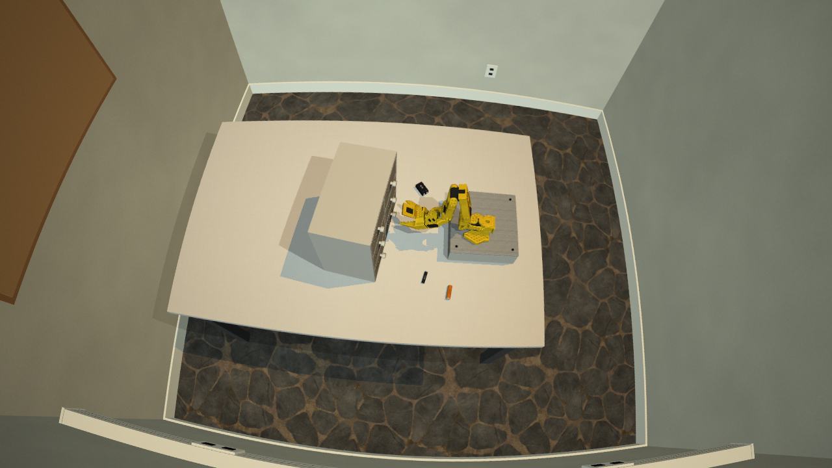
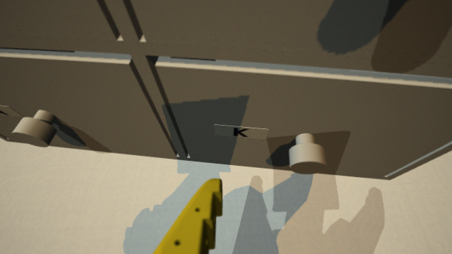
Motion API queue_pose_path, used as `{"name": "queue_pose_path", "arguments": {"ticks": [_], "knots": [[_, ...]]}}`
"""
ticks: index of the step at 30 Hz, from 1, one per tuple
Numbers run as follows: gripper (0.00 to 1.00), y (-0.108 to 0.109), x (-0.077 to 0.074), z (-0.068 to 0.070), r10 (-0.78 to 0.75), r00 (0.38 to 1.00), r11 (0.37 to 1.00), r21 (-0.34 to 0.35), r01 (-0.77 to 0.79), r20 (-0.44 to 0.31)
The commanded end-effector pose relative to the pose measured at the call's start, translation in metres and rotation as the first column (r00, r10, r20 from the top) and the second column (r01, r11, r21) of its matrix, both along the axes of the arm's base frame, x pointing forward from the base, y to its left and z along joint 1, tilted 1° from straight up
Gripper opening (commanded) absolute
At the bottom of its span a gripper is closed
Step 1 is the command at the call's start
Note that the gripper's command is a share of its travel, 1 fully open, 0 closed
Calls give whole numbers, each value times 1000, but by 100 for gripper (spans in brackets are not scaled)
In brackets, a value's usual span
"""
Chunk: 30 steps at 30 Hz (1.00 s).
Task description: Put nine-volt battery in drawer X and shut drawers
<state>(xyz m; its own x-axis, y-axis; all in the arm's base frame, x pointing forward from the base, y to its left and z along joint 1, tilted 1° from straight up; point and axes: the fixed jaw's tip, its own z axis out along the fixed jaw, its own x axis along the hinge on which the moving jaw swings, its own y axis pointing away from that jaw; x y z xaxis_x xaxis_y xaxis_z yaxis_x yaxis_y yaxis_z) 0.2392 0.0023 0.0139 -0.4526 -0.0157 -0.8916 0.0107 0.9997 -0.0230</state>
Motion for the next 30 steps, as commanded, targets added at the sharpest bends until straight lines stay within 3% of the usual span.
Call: {"name": "queue_pose_path", "arguments": {"ticks": [1,16,30], "knots": [[50,-2,-2,-2,-12,1000,1000,9,12,18],[50,-3,-12,-1,-21,991,1000,12,20,135],[50,-3,-13,0,-22,989,1000,13,20,144]]}}
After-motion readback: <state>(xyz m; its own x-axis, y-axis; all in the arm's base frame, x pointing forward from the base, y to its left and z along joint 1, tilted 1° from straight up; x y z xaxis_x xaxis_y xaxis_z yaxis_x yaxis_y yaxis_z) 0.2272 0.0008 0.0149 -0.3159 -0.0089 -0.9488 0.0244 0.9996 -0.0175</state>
